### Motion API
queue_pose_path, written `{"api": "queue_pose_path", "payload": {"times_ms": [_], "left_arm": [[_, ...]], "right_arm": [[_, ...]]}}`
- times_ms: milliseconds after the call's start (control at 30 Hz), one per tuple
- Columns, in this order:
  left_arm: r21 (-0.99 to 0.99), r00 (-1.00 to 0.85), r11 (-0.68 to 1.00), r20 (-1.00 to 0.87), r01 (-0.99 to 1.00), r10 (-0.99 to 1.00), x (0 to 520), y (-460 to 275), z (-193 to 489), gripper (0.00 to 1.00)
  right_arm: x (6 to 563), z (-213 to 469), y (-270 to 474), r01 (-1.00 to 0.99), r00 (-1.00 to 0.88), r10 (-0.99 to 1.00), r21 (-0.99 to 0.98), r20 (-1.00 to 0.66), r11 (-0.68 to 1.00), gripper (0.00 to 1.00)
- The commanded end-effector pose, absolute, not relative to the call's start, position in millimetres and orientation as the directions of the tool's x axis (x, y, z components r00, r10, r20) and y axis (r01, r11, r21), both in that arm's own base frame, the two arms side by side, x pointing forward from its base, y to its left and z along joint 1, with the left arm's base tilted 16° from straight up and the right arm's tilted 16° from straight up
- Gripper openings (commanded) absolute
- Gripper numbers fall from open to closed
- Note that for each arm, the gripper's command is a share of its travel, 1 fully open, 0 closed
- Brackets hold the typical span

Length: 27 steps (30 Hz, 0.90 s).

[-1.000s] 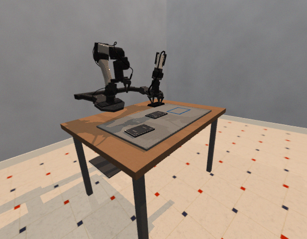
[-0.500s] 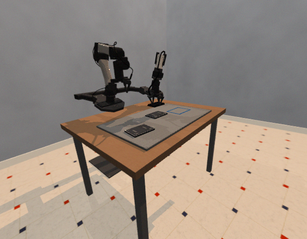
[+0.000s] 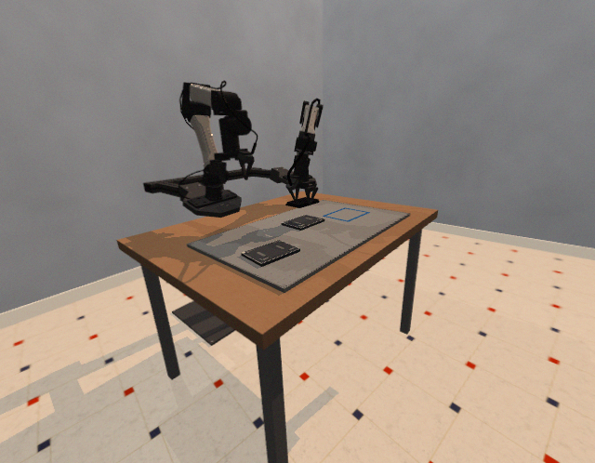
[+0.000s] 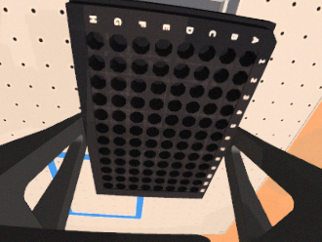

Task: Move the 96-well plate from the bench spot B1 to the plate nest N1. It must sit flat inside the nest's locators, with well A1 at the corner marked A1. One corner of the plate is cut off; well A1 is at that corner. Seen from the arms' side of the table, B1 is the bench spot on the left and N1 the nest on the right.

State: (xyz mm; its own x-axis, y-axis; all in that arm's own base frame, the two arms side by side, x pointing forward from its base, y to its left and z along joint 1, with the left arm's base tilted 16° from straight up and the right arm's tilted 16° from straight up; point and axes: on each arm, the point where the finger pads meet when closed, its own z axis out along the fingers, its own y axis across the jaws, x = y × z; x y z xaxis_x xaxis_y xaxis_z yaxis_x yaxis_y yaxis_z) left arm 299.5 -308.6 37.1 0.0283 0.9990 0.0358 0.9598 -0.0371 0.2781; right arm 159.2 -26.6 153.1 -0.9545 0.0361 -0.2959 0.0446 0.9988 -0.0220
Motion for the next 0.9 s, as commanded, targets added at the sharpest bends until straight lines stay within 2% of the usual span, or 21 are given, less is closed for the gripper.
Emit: {"api": "queue_pose_path", "payload": {"times_ms": [0,867], "left_arm": [[0.27,0.024,-0.039,0.059,0.962,0.998,304,-302,21,0.0],[0.265,0.026,-0.038,0.049,0.963,0.998,315,-305,-16,0.0]], "right_arm": [[152,143,-25,0.043,-0.965,0.039,-0.011,-0.261,0.999,1.0],[152,143,-25,0.043,-0.965,0.039,-0.011,-0.261,0.999,1.0]]}}
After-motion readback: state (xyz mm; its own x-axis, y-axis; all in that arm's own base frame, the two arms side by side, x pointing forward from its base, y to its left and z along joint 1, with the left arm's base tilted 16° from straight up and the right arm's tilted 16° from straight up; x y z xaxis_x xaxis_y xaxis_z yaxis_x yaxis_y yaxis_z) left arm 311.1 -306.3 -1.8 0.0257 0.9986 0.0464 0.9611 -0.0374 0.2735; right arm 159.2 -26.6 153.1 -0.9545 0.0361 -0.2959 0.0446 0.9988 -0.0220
